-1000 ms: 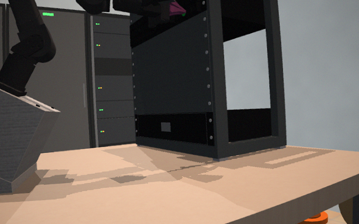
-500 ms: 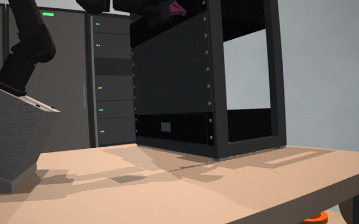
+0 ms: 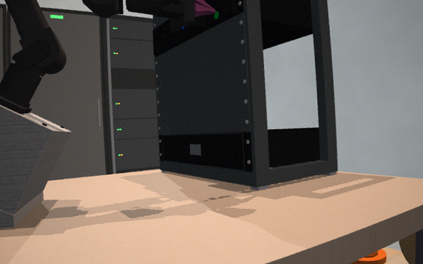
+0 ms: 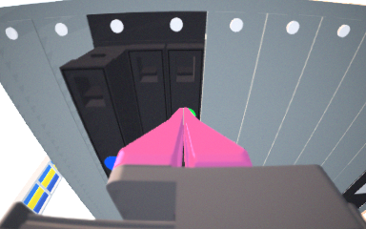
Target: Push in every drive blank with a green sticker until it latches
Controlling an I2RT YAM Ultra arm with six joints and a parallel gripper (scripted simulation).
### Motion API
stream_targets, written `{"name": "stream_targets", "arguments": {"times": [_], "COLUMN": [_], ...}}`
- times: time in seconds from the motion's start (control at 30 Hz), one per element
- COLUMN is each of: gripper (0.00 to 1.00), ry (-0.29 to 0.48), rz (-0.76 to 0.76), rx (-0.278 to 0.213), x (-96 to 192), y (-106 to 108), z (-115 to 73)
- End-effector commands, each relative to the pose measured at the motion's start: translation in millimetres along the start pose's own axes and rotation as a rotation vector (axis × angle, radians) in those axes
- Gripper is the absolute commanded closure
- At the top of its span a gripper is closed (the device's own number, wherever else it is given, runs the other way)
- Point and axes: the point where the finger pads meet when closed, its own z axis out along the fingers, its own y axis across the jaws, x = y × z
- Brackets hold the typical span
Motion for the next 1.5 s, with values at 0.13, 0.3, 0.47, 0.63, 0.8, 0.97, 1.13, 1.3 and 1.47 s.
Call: {"name": "stream_targets", "arguments": {"times": [0.13,0.3,0.47,0.63,0.8,0.97,1.13,1.3,1.47], "gripper": [1.0,1.0,1.0,1.0,1.0,1.0,1.0,1.0,1.0], "ry": [0.0,0.0,-0.001,0.004,0.004,-0.006,0.004,0.015,0.014], "rz": [0.006,0.007,0.008,-0.008,-0.009,0.017,-0.008,-0.023,-0.022], "rx": [0.007,0.007,0.006,-0.013,-0.012,0.01,-0.01,-0.03,-0.031], "x": [-0.3,-0.6,-1.1,0.2,0.2,-5.2,-1.4,10.1,16.6], "y": [-1.0,-1.4,-1.9,2.9,2.7,-4.5,6.3,17.4,18.2], "z": [-35.1,-50.3,-70.3,-82.7,-87.2,-89.1,-88.9,-89.4,-91.5]}}
